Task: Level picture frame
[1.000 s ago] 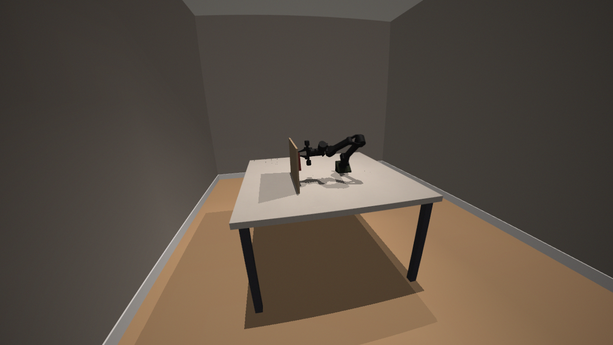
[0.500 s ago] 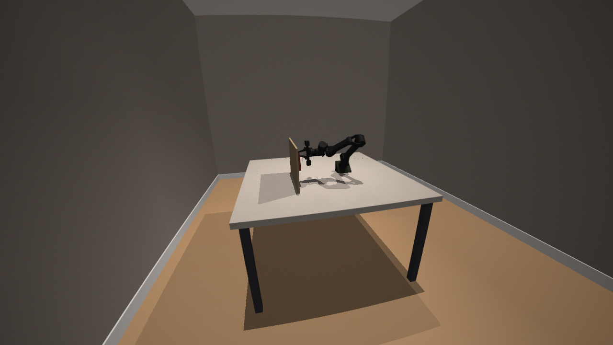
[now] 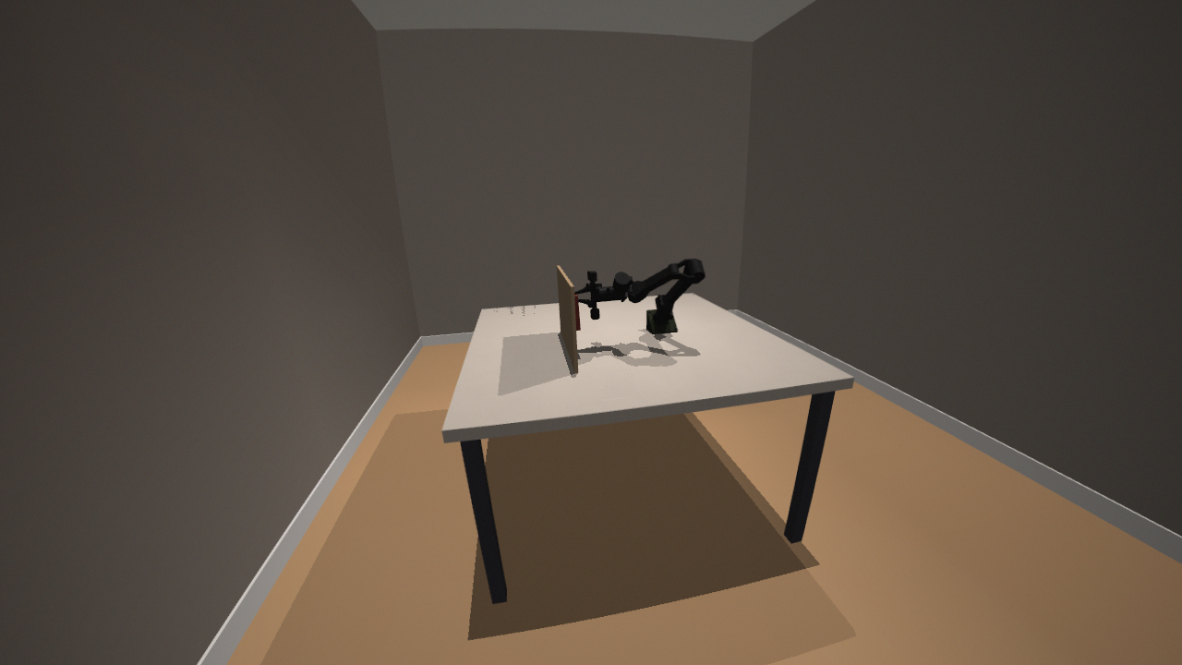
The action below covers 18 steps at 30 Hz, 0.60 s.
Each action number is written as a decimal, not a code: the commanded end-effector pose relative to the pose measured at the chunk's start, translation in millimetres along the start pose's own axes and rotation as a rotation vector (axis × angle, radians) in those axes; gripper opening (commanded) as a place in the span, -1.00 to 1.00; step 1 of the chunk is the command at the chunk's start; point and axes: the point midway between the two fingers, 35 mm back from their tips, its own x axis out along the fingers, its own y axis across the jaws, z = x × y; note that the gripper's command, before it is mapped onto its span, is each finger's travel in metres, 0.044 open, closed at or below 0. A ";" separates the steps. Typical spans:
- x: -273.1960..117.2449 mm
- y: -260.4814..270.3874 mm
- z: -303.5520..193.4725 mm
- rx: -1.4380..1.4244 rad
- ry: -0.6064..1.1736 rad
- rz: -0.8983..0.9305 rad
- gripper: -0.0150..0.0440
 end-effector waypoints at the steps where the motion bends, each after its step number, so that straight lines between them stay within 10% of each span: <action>1: 0.0 -0.4 0.0 -0.022 -0.001 0.000 -0.49; 18: 0.0 -0.9 -0.4 -0.111 -0.002 0.000 -0.49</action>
